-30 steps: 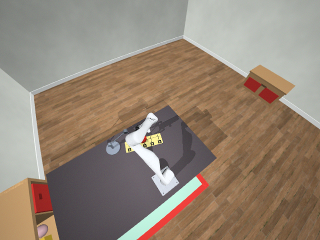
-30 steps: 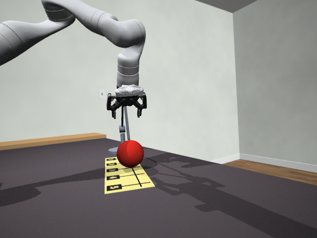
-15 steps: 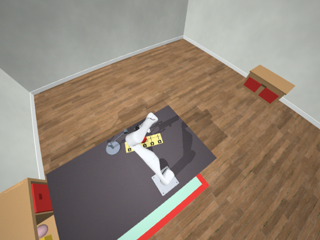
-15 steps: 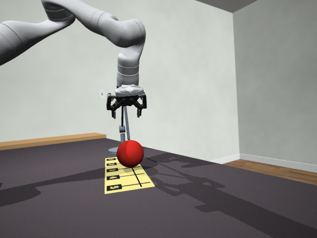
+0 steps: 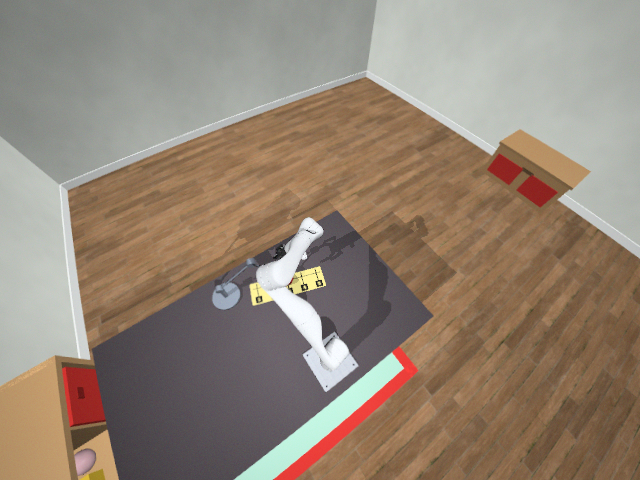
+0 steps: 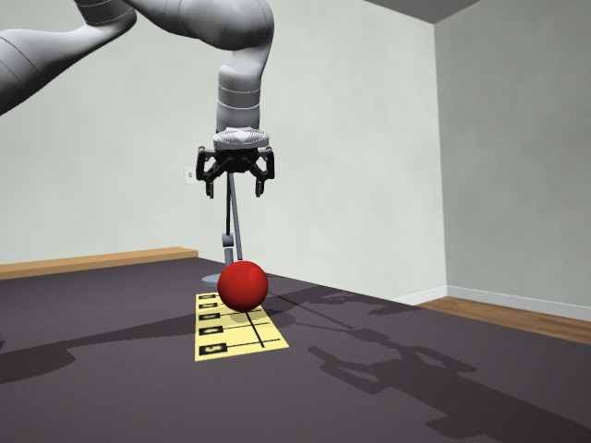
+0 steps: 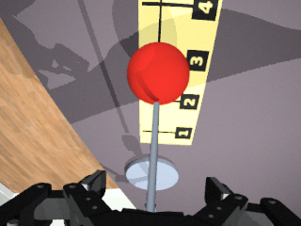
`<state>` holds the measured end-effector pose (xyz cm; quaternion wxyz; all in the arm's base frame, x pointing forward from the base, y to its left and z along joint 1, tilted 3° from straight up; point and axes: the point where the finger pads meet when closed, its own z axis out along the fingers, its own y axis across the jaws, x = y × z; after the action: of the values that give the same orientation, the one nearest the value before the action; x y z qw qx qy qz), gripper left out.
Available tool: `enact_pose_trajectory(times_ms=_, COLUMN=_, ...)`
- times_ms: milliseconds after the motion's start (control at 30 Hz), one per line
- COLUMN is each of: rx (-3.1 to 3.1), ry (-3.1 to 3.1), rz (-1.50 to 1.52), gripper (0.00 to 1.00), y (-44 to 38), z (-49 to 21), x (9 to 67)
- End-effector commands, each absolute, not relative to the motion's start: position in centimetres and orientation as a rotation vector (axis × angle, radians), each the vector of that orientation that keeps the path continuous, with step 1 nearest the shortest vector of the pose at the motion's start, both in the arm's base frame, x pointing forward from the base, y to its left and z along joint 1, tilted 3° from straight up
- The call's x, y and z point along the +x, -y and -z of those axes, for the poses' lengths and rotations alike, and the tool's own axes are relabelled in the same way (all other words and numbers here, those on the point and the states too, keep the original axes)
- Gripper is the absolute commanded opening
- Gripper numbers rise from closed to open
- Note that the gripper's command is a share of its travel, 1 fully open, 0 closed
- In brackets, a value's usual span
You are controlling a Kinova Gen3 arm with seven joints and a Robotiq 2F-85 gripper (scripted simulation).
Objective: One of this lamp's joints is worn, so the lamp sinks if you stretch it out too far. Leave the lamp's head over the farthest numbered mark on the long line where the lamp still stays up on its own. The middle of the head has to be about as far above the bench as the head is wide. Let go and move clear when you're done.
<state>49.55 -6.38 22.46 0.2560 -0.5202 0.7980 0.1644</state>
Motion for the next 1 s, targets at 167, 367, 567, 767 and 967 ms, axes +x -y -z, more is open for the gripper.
enact_pose_trajectory(times_ms=167, rx=-1.408, ry=-2.161, rz=-0.436, gripper=1.0, y=7.9, z=-24.8, x=49.1)
enact_pose_trajectory(times_ms=367, rx=-1.41, ry=-2.163, rz=-0.439, gripper=1.0, y=9.1, z=-26.8, x=48.4)
enact_pose_trajectory(times_ms=567, rx=-1.411, ry=-2.164, rz=-0.441, gripper=1.0, y=9.9, z=-28.1, x=47.9)
enact_pose_trajectory(times_ms=767, rx=-1.413, ry=-2.164, rz=-0.444, gripper=1.0, y=9.8, z=-27.9, x=47.9)
enact_pose_trajectory(times_ms=967, rx=-1.415, ry=-2.165, rz=-0.448, gripper=1.0, y=9.6, z=-27.8, x=47.9)
